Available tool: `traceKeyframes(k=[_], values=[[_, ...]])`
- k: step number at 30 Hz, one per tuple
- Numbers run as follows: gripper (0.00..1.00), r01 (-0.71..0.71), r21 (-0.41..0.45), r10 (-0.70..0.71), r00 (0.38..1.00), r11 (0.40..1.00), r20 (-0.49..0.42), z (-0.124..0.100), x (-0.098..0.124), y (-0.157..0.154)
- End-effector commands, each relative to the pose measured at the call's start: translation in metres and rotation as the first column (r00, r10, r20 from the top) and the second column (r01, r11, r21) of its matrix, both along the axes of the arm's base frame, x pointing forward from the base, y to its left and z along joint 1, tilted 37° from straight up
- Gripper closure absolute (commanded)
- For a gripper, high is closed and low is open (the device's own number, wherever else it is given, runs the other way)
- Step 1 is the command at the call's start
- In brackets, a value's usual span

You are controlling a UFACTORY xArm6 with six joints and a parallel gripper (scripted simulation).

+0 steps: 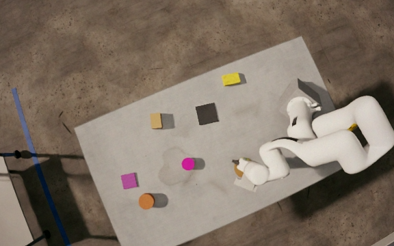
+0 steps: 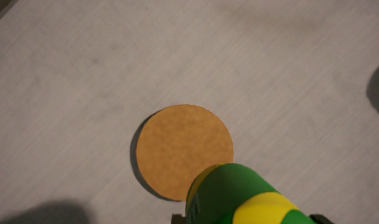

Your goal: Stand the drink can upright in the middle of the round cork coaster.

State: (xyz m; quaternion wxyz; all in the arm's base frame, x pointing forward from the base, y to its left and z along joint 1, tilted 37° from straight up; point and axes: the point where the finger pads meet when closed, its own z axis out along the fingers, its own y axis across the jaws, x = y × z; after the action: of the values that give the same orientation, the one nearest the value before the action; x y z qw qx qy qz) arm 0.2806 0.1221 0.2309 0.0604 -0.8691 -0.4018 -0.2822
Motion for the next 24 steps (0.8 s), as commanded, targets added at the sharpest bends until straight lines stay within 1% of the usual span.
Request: traceKeyframes(k=[1, 14, 24], values=[[1.0, 0.015, 0.008, -0.015, 1.0, 1.0, 0.025, 0.004, -0.009, 0.013], [1.0, 0.019, 0.031, -0.02, 0.999, 0.999, 0.044, 0.006, -0.019, 0.025], [1.0, 0.02, 0.039, -0.021, 0.999, 0.999, 0.049, 0.007, -0.021, 0.028]])
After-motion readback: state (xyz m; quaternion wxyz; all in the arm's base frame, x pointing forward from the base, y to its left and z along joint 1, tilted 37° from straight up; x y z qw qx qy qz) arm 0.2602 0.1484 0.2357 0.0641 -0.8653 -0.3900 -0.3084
